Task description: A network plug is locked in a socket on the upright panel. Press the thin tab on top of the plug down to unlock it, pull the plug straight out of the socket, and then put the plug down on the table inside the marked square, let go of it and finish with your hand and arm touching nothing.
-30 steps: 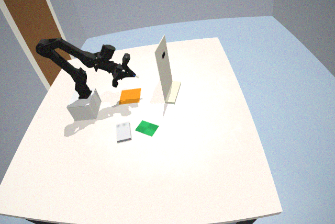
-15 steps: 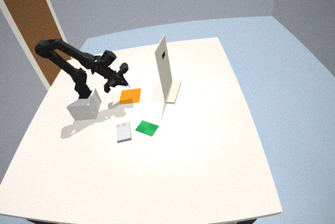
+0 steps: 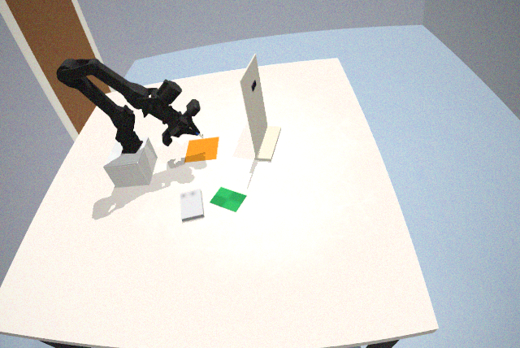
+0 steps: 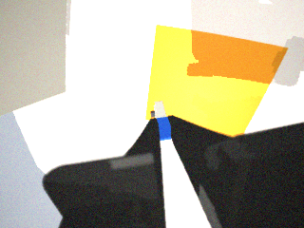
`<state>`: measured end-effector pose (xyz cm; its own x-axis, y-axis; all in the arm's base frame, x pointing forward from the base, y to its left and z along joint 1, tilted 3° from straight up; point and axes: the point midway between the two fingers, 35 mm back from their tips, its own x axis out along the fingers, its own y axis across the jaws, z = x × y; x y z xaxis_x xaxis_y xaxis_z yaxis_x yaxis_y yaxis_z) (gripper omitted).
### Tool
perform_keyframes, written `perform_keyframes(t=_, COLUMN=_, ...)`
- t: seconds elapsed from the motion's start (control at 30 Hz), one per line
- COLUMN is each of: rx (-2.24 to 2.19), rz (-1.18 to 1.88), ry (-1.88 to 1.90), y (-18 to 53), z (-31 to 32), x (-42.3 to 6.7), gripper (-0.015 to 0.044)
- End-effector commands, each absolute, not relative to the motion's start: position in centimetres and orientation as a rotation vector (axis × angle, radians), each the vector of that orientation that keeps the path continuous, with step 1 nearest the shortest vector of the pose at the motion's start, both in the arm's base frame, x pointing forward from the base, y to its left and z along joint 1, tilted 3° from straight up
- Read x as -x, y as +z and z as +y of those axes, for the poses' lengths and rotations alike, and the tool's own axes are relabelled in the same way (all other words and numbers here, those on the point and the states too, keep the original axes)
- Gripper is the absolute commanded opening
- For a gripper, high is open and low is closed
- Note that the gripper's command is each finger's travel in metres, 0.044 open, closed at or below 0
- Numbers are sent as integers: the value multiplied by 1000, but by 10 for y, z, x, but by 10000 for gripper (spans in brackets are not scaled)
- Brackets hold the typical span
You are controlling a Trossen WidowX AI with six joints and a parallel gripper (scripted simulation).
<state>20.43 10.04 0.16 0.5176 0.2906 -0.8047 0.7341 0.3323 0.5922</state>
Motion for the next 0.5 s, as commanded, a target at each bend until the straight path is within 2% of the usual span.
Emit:
perform_keyframes(t=0.0, rx=-1243, rz=1049, ry=-370, y=-2, z=101, x=-204, gripper=0)
perform_keyframes(t=0.47, rx=-1243, rz=1049, ry=-370, y=-11, z=102, x=-205, gripper=0)
